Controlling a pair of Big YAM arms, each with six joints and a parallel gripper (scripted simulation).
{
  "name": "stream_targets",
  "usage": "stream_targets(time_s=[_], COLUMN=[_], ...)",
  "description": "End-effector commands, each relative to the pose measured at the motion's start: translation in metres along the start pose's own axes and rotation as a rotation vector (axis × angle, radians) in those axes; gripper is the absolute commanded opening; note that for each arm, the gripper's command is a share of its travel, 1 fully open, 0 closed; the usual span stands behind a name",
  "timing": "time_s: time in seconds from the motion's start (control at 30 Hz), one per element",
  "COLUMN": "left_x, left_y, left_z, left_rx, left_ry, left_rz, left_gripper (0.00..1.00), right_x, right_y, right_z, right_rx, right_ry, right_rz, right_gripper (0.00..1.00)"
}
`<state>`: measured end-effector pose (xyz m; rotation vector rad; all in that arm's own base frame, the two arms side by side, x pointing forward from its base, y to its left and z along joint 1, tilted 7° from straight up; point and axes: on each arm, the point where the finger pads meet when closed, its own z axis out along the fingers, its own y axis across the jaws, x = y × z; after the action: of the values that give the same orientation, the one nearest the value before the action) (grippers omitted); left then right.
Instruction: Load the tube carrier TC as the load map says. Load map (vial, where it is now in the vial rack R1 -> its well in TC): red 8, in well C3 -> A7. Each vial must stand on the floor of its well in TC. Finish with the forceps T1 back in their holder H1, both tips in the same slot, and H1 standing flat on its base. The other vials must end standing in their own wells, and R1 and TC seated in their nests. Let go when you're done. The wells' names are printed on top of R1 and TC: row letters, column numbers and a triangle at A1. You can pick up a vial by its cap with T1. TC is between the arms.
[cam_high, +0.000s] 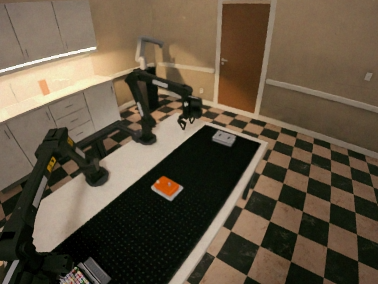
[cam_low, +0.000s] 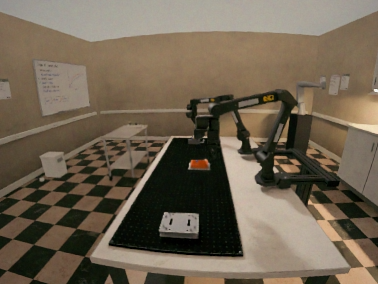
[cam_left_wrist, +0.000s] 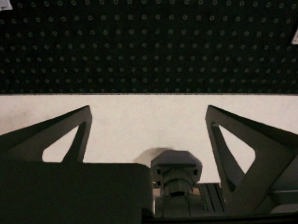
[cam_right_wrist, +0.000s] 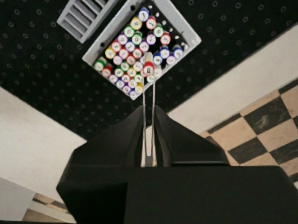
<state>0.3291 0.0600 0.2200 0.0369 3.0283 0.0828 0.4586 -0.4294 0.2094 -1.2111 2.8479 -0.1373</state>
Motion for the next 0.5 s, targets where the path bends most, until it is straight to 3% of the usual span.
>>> stream_targets(time_s=[0.0, 0.27, 0.47], left_x=[-0.020, -0.020, -0.020], left_y=[0.005, 0.005, 0.005], left_z=[-0.017, -0.017, -0.017], left_rx=[-0.005, -0.005, -0.005], left_ry=[-0.032, -0.032, -0.032], left_rz=[0.010, 0.010, 0.010], left_gripper=[1.00, 1.00, 1.00], right_x=[-0.003, -0.015, -0.022], right_y=[0.000, 0.006, 0.014], right_z=[-0.020, -0.001, -0.018], right_rx=[0.042, 0.019, 0.048], right_ry=[-0.005, -0.005, -0.006], right_rz=[0.034, 0.033, 0.033], right_gripper=[0.09, 0.09, 0.09])
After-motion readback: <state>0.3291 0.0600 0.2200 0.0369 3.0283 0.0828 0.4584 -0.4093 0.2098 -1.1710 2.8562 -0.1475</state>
